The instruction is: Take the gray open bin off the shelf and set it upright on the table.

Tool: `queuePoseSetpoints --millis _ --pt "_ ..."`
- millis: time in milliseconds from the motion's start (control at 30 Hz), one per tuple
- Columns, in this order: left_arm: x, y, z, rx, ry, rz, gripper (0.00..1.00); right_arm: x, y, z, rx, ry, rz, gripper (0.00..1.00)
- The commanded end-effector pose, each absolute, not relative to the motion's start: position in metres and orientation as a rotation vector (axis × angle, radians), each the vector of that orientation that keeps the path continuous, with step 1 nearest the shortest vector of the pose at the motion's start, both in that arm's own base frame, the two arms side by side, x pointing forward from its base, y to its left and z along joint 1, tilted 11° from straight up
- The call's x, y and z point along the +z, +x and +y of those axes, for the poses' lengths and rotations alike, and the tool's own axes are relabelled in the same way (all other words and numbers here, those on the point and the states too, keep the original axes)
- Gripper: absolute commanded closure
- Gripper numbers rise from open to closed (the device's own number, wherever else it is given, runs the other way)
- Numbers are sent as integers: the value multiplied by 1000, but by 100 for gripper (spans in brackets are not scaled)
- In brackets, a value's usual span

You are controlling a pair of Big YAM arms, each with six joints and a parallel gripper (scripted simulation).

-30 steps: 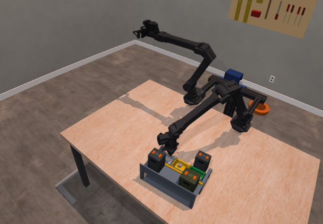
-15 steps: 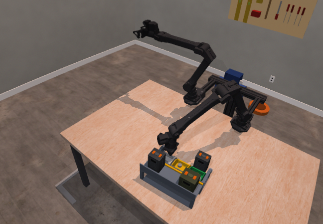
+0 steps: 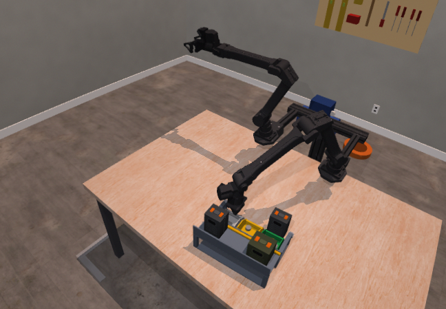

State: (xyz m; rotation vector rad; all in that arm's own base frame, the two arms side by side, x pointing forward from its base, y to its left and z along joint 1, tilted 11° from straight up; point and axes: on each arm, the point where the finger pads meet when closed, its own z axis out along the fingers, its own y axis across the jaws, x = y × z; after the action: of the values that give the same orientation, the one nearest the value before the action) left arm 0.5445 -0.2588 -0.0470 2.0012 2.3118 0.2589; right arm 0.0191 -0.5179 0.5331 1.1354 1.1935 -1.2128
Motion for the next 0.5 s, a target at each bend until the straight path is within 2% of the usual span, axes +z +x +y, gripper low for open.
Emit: queuePoseSetpoints --millis 0,467 --pt "-44 550 -258 268 2006 2293 100 544 12 -511 -1229 1129 1157 0" --pt "-43 549 -258 270 2007 2291 100 544 12 -511 -1229 1129 1157 0"
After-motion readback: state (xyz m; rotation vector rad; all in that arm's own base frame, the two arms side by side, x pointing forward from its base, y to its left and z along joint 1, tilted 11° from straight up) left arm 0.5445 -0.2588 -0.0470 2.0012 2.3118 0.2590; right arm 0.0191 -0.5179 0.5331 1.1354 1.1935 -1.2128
